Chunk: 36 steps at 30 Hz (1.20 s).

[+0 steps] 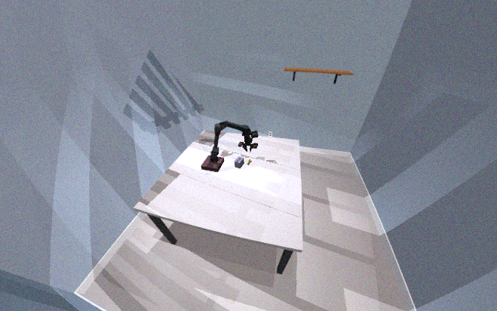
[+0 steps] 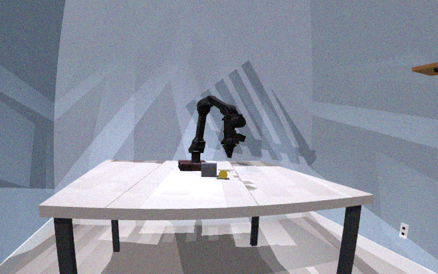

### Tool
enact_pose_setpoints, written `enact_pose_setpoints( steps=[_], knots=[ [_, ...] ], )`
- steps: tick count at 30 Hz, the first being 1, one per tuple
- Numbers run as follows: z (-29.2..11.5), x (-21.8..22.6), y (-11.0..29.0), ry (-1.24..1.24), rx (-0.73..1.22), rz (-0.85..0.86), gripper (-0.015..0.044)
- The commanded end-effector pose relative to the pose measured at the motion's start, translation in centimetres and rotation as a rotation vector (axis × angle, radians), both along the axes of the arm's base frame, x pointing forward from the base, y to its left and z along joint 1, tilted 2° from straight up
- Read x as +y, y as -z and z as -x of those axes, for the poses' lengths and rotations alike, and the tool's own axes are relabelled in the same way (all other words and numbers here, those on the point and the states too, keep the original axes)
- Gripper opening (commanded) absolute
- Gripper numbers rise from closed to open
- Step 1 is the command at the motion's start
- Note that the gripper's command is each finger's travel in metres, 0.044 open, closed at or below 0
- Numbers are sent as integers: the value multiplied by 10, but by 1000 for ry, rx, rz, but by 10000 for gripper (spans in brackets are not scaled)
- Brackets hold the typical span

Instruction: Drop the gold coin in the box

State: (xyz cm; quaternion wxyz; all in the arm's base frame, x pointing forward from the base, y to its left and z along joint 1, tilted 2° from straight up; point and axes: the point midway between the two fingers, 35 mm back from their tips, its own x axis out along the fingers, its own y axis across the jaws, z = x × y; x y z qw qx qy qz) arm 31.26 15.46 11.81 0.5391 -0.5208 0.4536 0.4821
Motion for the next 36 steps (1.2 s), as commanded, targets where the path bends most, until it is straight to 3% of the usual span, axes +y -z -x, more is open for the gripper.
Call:
enact_pose_setpoints(
  steps=[1,6,9,16,36],
  knots=[
    [-14,-37,-2,203,67,11,161],
    [-17,-36,1,215,71,12,161],
    [-20,-33,30,215,71,12,161],
    [-21,-33,46,215,71,12,161],
    [-24,-32,76,215,71,12,161]
  ],
)
